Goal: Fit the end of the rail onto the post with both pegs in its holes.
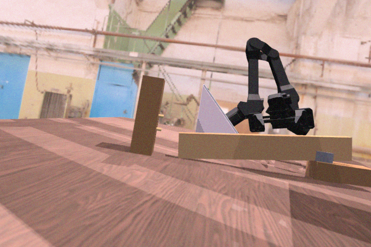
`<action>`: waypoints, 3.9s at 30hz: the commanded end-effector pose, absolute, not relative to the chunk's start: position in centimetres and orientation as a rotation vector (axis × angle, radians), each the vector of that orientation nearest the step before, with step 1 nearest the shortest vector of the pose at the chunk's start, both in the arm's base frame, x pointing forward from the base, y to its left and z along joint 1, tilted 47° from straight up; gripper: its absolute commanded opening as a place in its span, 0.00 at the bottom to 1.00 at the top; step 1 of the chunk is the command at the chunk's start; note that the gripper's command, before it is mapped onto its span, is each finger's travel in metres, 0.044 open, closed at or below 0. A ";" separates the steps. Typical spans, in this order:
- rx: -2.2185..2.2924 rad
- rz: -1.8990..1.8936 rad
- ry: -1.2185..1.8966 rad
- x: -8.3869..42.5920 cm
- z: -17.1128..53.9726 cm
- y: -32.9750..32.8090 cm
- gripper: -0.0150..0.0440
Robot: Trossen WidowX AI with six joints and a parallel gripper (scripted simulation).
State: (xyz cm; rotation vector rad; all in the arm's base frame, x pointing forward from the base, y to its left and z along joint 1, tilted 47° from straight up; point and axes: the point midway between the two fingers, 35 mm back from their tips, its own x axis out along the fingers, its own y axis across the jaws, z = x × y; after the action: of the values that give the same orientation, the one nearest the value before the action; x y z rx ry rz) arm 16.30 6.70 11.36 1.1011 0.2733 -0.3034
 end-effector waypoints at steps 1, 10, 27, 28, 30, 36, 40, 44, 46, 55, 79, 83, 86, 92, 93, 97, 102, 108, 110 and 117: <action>1.097 -0.298 0.279 16.3 11.4 6.8 0.98; 0.469 -0.375 0.576 17.2 10.0 6.5 1.00; -0.327 -0.168 1.331 20.2 6.3 2.8 1.00; -0.345 -0.140 1.355 20.4 6.1 2.7 1.00; -0.379 -0.079 1.401 20.7 5.8 2.5 1.00; -0.444 0.127 1.520 21.8 4.7 1.8 1.00; -0.483 0.281 1.565 22.4 4.0 1.2 1.00; -0.487 0.453 1.603 23.0 3.1 0.6 1.00; -0.499 0.539 1.605 23.2 2.8 0.4 1.00; -0.501 0.917 1.521 24.4 1.1 -1.1 1.00; -0.618 1.487 0.712 26.9 -2.9 -6.9 1.00; -0.683 1.505 0.548 27.2 -3.5 -8.1 1.00; -0.705 1.507 0.501 27.3 -3.6 -8.4 1.00; -0.705 1.507 0.501 27.3 -3.6 -8.4 1.00; -0.705 1.507 0.501 27.3 -3.6 -8.4 1.00; -0.705 1.507 0.501 27.3 -3.6 -8.4 1.00; -0.705 1.507 0.501 27.3 -3.6 -8.4 1.00; -0.705 1.506 0.501 27.3 -3.8 -8.3 1.00; -0.705 1.506 0.501 27.3 -4.0 -8.0 1.00; -0.705 1.506 0.502 27.5 -4.9 -7.2 1.00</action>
State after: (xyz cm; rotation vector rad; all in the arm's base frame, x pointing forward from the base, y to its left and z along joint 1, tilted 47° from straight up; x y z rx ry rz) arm 27.52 -7.92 -4.37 -0.7158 0.5026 1.5010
